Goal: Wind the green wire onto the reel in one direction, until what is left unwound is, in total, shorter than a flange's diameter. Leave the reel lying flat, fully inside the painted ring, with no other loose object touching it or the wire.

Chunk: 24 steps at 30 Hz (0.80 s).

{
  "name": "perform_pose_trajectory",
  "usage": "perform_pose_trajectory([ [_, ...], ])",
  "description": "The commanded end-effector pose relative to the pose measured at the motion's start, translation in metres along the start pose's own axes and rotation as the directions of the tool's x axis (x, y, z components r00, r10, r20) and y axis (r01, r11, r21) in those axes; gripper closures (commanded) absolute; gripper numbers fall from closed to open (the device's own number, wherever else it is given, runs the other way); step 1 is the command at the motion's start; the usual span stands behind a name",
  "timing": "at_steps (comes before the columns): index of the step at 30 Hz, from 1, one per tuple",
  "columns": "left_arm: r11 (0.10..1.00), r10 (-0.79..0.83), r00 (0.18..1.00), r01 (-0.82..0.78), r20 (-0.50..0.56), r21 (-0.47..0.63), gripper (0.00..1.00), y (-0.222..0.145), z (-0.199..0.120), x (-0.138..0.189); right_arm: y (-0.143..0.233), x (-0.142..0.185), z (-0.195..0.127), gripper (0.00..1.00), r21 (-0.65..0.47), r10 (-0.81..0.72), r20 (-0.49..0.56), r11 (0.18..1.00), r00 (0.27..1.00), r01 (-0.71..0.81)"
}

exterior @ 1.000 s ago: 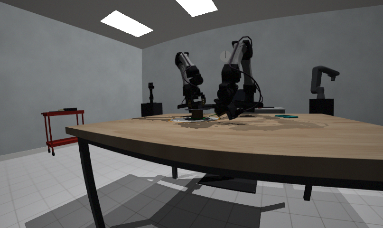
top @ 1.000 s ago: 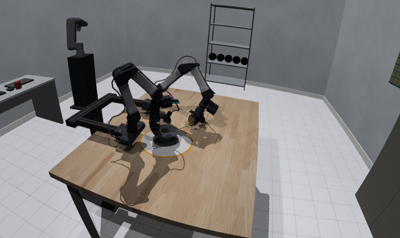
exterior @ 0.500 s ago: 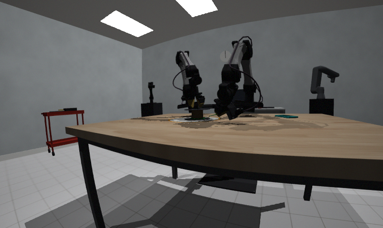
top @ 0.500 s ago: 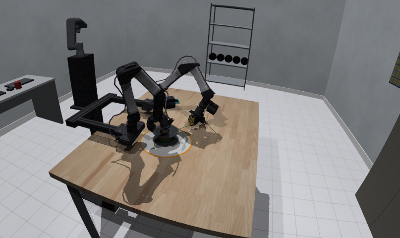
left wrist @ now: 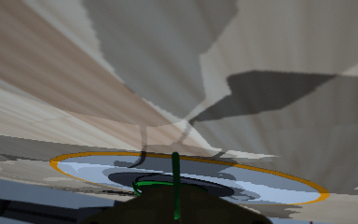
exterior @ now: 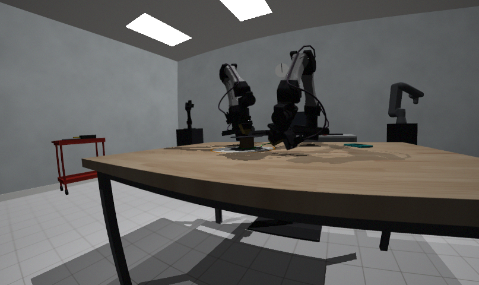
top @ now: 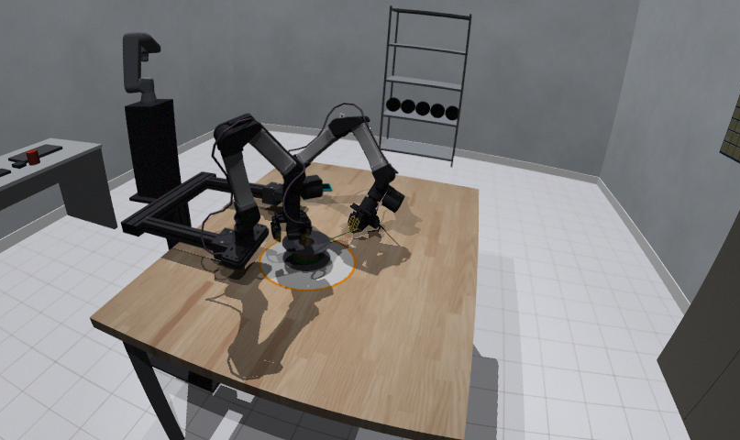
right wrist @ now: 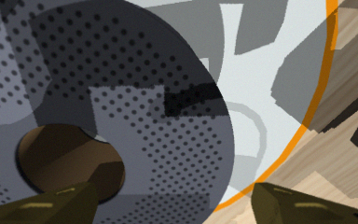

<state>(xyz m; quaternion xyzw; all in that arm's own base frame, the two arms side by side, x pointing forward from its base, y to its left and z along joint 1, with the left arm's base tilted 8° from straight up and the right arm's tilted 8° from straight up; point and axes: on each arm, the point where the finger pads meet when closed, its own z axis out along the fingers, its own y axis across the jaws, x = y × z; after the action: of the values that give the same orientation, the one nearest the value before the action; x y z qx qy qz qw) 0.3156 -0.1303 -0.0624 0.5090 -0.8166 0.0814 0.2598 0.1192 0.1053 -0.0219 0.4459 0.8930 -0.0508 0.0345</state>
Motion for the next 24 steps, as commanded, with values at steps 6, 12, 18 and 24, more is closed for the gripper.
perform_pose_trajectory([
  [6,0.997,0.05,0.998,-0.051,0.029,0.049,1.0,-0.013,-0.023,0.012,0.003,-0.002,0.006,0.19,-0.029,0.057,0.024,0.998,0.998,-0.056],
  [12,0.998,0.05,0.998,-0.051,0.029,0.049,1.0,-0.014,-0.024,0.013,0.003,-0.001,0.028,0.19,-0.029,0.057,0.024,0.998,0.998,-0.056],
  [18,0.997,0.052,0.998,-0.053,0.034,0.049,1.0,-0.015,-0.024,0.012,0.008,0.0,0.027,0.19,-0.029,0.057,0.024,0.998,0.998,-0.056],
  [24,0.997,0.052,0.998,-0.054,0.034,0.049,1.0,-0.015,-0.023,0.012,0.009,0.001,0.024,0.19,-0.029,0.057,0.024,0.998,0.998,-0.056],
])
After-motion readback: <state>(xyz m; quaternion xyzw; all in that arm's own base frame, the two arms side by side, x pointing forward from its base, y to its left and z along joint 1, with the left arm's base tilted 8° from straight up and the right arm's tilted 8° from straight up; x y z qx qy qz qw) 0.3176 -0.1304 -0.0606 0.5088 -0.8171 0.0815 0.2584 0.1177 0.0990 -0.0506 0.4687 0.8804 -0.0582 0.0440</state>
